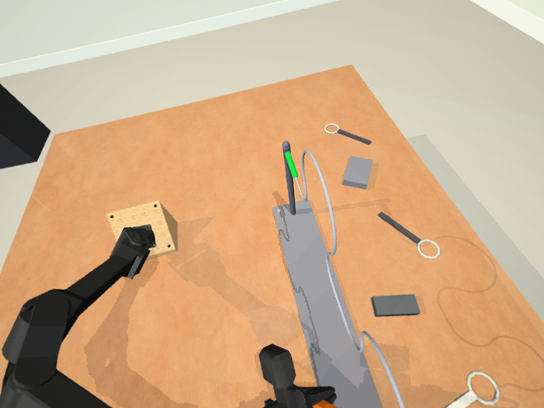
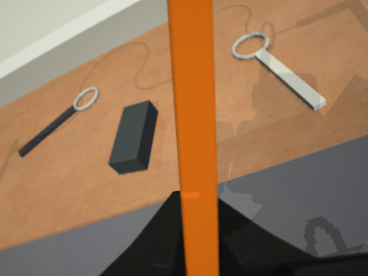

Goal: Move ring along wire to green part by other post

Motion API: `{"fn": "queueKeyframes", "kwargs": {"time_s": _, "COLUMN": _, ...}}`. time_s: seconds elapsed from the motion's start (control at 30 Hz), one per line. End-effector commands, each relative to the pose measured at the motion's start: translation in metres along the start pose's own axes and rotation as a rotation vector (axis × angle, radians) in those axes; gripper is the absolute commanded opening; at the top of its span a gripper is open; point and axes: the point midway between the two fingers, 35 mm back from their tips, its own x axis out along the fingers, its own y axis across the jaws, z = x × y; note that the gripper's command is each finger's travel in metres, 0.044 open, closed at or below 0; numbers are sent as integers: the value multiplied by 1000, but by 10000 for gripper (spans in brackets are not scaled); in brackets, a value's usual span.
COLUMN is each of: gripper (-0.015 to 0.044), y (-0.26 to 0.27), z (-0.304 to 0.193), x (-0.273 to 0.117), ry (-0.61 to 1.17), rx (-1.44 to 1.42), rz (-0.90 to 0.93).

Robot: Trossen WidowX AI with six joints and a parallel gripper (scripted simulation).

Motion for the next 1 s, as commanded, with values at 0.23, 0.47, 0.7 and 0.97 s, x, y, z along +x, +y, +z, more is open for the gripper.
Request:
{"fn": "queueKeyframes", "kwargs": {"time_s": 0.23, "gripper": -150, "y": 40, "z": 3, "x": -2, "ry": -2, "rx": 223, "rz": 129}}
{"fn": "queueKeyframes", "kwargs": {"time_s": 0.47, "gripper": -150, "y": 65, "z": 10, "x": -7, "ry": -4, "rx": 376, "rz": 215}}
{"fn": "queueKeyframes", "kwargs": {"time_s": 0.7, "gripper": -150, "y": 88, "z": 22, "x": -13, "ry": -5, "rx": 530, "rz": 301}}
{"fn": "queueKeyframes", "kwargs": {"time_s": 0.97, "gripper": -150, "y": 111, "z": 39, "x": -22, "ry": -6, "rx": 706, "rz": 398}}
